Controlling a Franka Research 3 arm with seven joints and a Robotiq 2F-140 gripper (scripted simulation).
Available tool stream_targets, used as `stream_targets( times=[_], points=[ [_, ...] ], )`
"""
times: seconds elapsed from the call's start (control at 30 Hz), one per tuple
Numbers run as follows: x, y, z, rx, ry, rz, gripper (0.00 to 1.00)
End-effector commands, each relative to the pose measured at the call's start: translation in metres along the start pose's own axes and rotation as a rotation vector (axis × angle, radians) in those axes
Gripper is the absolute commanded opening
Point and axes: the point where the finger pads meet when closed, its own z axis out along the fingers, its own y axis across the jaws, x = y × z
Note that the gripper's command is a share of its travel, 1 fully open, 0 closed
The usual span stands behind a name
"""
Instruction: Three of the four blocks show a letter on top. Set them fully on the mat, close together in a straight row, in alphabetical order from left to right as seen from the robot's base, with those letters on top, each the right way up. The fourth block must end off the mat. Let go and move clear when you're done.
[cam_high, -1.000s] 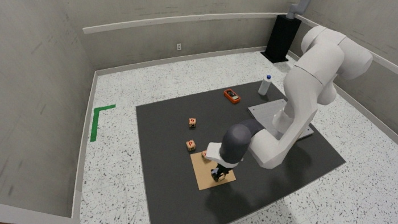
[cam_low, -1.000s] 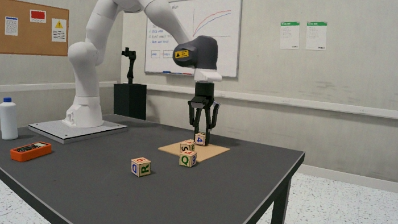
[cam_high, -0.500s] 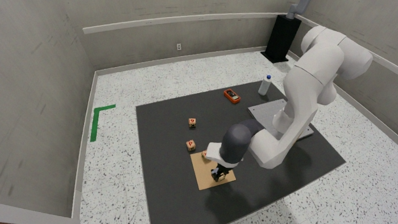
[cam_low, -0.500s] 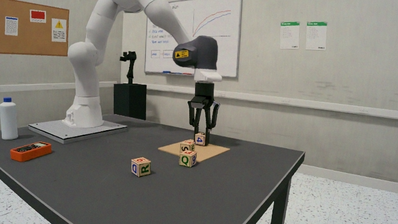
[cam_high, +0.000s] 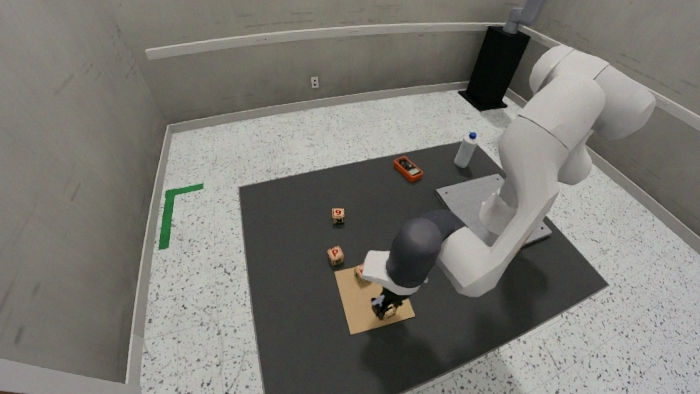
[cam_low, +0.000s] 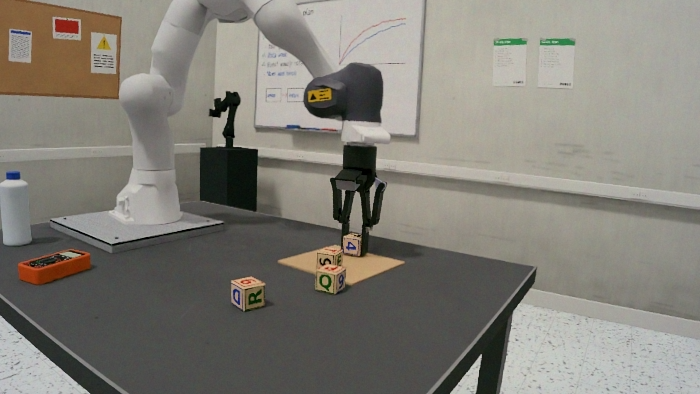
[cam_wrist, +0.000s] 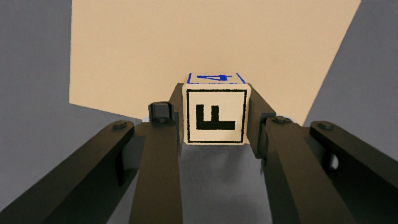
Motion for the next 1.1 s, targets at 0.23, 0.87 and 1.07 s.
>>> stream_targets(
  times=[0.23, 0.87, 1.07],
  points=[
    [-0.0005, -0.0004, 0.0019, 0.002, -0.001, -0.004, 0.31],
    [-0.0005, -0.0004, 0.0033, 0.002, -0.001, -0.004, 0.31],
    [-0.0005, -0.0004, 0.0033, 0.002, -0.001, -0.004, 0.31]
  ],
)
